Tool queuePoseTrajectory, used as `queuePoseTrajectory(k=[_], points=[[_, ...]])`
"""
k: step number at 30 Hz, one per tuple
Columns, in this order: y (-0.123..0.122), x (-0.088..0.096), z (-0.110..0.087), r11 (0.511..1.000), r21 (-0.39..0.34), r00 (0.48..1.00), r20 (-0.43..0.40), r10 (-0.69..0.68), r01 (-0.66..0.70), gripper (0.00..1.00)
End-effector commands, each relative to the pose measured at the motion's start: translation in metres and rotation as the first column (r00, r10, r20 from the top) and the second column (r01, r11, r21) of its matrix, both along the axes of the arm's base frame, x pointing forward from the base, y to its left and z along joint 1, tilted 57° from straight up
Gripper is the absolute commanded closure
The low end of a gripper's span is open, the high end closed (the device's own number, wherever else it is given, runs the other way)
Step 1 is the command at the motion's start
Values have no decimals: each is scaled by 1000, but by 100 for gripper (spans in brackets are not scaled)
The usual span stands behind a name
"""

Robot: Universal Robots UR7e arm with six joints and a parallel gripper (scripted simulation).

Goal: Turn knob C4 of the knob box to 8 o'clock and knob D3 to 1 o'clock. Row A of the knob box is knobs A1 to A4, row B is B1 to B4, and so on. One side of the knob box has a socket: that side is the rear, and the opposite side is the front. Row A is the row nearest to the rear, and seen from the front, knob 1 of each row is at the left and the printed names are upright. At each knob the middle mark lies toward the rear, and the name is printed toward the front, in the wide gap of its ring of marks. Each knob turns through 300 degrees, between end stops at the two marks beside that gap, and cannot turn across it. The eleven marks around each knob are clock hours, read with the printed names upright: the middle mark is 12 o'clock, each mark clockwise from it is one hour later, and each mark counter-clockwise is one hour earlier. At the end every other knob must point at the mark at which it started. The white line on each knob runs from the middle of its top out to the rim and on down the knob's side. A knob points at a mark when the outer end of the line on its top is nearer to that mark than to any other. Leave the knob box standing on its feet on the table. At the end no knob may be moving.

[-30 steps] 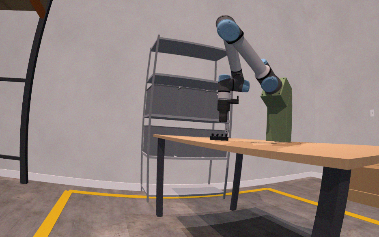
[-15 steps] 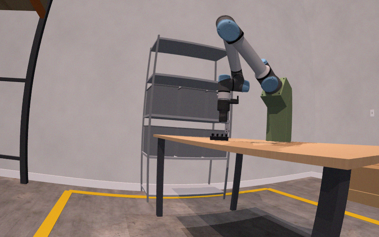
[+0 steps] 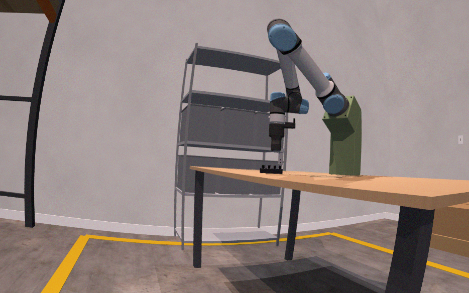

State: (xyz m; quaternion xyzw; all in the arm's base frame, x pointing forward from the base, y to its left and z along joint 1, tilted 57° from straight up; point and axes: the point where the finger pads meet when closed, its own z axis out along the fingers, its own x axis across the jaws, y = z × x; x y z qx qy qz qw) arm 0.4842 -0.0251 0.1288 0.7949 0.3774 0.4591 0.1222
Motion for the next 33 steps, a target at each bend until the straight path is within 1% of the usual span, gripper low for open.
queuePoseTrajectory(k=[1, 23, 33], points=[[0, 1, 2, 1000, -3, 1000, 3, 2, -2, 54], [0, 3, 1, 1000, -3, 1000, 2, 2, -2, 54], [1, 9, -3, 1000, -3, 1000, 2, 2, -2, 54]])
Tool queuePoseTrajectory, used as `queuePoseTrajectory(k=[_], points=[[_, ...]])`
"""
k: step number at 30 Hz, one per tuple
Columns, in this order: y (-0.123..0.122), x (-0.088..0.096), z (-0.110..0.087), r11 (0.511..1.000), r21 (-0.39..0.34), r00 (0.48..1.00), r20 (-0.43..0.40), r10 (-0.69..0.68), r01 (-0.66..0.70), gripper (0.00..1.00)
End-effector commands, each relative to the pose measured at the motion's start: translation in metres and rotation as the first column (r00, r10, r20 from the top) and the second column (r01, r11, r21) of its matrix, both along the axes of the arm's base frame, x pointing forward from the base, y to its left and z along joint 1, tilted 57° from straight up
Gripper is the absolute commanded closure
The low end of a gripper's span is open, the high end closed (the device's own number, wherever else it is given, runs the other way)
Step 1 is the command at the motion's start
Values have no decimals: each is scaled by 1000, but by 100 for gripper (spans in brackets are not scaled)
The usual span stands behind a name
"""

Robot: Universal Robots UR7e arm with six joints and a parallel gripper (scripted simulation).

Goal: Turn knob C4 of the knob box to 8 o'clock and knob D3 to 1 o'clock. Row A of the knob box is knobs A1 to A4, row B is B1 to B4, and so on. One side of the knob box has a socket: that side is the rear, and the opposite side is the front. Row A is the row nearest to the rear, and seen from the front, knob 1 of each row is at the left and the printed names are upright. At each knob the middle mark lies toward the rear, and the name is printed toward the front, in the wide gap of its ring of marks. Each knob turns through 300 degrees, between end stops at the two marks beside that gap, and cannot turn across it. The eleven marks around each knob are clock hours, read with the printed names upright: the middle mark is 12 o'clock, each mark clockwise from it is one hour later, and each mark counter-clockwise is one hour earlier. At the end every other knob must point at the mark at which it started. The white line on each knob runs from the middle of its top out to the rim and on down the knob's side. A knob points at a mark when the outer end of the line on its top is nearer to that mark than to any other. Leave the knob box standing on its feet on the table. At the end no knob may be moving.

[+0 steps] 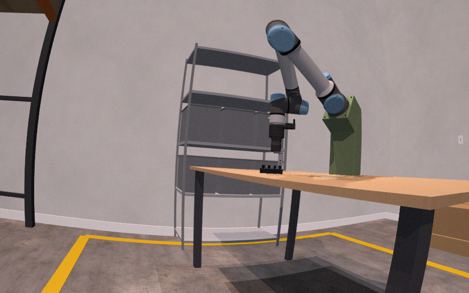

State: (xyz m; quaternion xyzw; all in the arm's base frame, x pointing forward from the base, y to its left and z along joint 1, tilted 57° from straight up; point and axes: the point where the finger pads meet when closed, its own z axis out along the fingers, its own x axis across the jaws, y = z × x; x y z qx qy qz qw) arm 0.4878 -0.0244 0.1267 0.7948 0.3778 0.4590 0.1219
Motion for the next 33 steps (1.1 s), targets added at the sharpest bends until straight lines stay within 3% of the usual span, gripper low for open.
queuePoseTrajectory(k=[1, 33], points=[[1, 6, -2, 1000, -3, 1000, 3, 1, -1, 54], [2, 9, -4, 1000, -3, 1000, 3, 1, -1, 54]])
